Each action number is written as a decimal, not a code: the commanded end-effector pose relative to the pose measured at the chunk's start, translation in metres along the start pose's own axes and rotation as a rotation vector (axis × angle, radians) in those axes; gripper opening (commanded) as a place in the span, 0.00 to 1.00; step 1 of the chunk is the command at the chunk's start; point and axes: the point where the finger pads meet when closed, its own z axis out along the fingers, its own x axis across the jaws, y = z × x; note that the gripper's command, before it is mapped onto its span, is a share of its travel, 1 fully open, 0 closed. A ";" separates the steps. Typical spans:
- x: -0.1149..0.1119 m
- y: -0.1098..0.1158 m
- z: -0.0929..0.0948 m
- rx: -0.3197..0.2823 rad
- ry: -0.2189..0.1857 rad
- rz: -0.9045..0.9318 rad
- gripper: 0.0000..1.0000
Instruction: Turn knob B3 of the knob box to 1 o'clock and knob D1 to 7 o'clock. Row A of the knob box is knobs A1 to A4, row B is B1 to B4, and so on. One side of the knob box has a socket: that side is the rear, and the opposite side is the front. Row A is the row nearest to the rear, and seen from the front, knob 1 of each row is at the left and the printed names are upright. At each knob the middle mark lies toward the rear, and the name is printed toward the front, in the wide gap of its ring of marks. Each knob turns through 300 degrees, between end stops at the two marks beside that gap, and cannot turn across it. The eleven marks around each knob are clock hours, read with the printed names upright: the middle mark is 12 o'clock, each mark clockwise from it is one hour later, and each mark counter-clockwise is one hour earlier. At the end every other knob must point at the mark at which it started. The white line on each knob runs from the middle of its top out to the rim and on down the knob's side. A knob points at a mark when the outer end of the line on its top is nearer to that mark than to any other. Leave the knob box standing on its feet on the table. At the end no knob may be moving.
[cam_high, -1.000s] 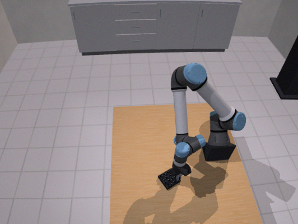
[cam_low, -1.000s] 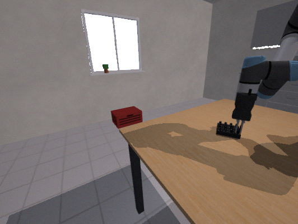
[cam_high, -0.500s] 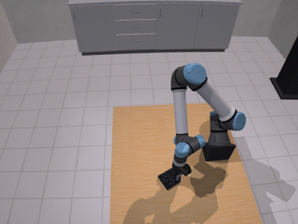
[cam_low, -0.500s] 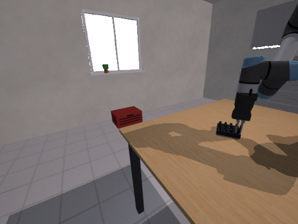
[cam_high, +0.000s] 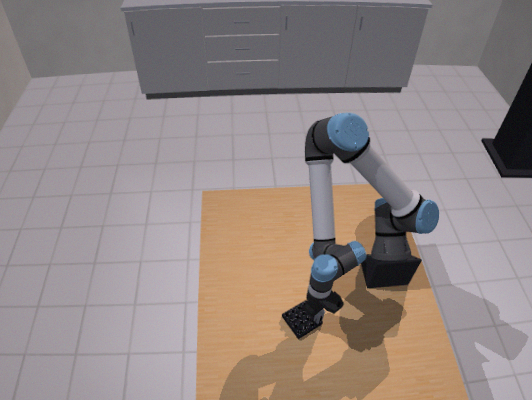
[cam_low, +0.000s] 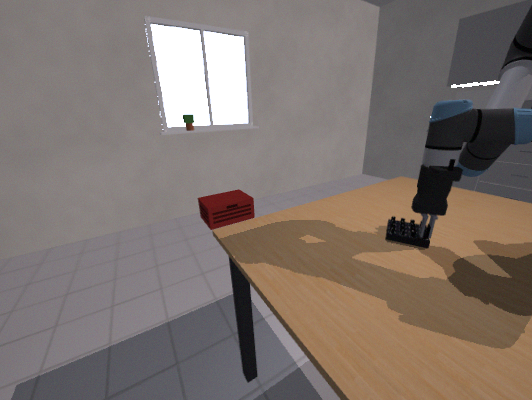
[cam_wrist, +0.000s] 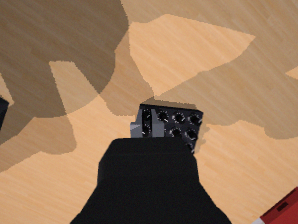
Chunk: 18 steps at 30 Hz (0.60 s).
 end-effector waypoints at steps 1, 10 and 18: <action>0.000 0.000 0.000 0.000 0.002 -0.053 0.30; 0.000 0.000 0.000 0.000 0.002 -0.206 0.30; 0.000 0.000 0.000 0.000 0.002 -0.327 0.30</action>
